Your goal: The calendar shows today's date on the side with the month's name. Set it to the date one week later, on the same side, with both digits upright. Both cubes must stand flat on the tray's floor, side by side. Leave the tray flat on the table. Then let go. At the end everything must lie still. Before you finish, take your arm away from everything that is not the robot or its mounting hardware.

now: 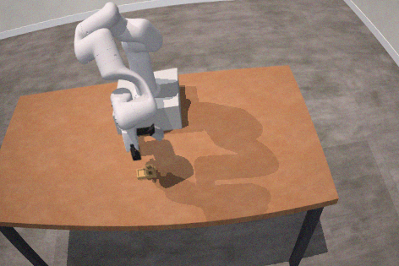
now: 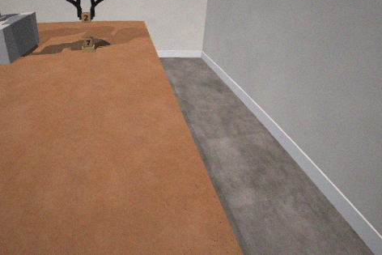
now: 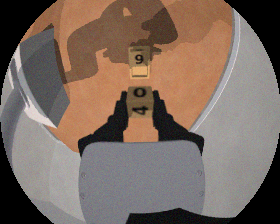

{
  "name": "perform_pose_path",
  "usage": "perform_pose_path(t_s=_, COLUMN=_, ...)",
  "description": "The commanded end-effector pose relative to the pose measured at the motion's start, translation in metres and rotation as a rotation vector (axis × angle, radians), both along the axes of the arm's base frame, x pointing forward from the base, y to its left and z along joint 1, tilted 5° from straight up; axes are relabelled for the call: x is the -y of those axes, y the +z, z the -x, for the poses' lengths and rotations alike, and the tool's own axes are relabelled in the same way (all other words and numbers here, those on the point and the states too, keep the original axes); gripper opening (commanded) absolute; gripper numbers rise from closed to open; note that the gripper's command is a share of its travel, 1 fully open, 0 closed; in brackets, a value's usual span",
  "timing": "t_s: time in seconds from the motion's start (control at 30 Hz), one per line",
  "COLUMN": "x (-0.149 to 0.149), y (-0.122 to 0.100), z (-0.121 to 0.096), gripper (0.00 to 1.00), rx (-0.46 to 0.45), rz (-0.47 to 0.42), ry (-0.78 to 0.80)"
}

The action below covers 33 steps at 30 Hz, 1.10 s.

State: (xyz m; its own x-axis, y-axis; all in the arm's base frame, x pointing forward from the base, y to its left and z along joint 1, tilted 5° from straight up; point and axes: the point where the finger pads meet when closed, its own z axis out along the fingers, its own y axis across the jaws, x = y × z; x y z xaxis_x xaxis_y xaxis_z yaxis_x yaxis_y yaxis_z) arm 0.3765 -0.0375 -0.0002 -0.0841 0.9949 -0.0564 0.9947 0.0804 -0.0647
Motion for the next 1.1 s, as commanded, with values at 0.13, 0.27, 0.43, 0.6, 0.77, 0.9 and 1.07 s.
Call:
perform_pose_path(t_s=0.13, x=0.0, y=0.003, z=-0.001, gripper=0.29, rx=0.003, rz=-0.001, ry=0.0)
perform_pose_path(t_s=0.27, x=-0.003, y=0.003, z=-0.001, gripper=0.29, rx=0.003, rz=0.001, ry=-0.036)
perform_pose_path(t_s=0.43, x=-0.011, y=0.001, z=0.0, gripper=0.29, rx=0.004, rz=0.006, ry=-0.128)
perform_pose_path(t_s=0.6, x=-0.026, y=-0.002, z=0.002, gripper=0.29, rx=0.007, rz=0.018, ry=-0.311)
perform_pose_path(t_s=0.77, x=-0.038, y=-0.004, z=0.004, gripper=0.29, rx=0.012, rz=0.028, ry=-0.456)
perform_pose_path(t_s=0.9, x=-0.047, y=-0.006, z=0.005, gripper=0.29, rx=0.017, rz=0.037, ry=-0.57)
perform_pose_path(t_s=1.07, x=-0.057, y=-0.007, z=0.006, gripper=0.29, rx=0.024, rz=0.046, ry=-0.696)
